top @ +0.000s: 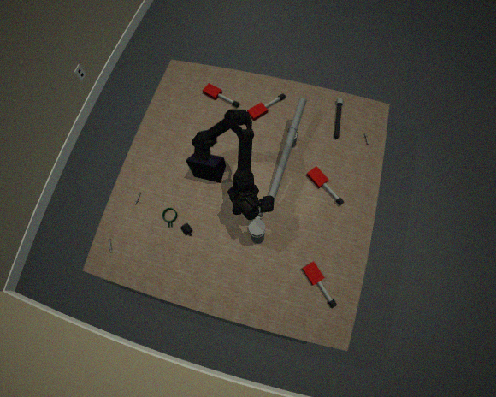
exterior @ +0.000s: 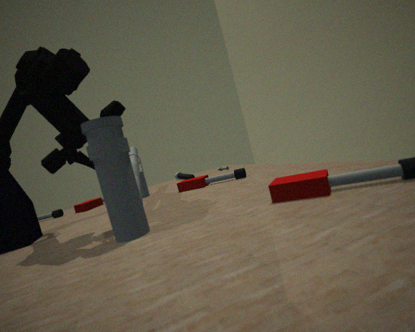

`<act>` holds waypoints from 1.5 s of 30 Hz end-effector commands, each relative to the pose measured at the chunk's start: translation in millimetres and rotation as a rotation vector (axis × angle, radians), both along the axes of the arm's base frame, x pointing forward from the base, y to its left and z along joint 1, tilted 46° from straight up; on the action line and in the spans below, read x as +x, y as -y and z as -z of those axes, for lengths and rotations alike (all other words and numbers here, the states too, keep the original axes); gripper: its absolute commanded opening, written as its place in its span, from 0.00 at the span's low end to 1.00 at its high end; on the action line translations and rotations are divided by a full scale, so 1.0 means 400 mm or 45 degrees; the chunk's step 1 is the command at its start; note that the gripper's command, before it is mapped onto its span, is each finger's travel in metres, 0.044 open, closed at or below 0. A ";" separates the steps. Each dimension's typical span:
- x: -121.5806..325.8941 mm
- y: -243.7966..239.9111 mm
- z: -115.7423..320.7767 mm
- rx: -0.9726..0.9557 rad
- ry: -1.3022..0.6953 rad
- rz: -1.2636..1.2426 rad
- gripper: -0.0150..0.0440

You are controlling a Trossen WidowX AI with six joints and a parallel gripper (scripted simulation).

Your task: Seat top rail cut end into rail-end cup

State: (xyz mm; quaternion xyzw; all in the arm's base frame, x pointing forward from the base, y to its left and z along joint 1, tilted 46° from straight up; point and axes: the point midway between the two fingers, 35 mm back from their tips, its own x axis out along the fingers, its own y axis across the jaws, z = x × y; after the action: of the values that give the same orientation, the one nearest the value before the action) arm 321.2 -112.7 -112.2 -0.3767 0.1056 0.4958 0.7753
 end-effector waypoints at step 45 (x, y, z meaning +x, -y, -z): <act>0.061 -0.006 -0.003 0.007 -0.235 0.236 0.25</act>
State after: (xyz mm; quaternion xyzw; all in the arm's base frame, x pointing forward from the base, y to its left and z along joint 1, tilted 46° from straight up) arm 343.2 -110.7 -111.0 -0.3209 0.1976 0.4588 0.8046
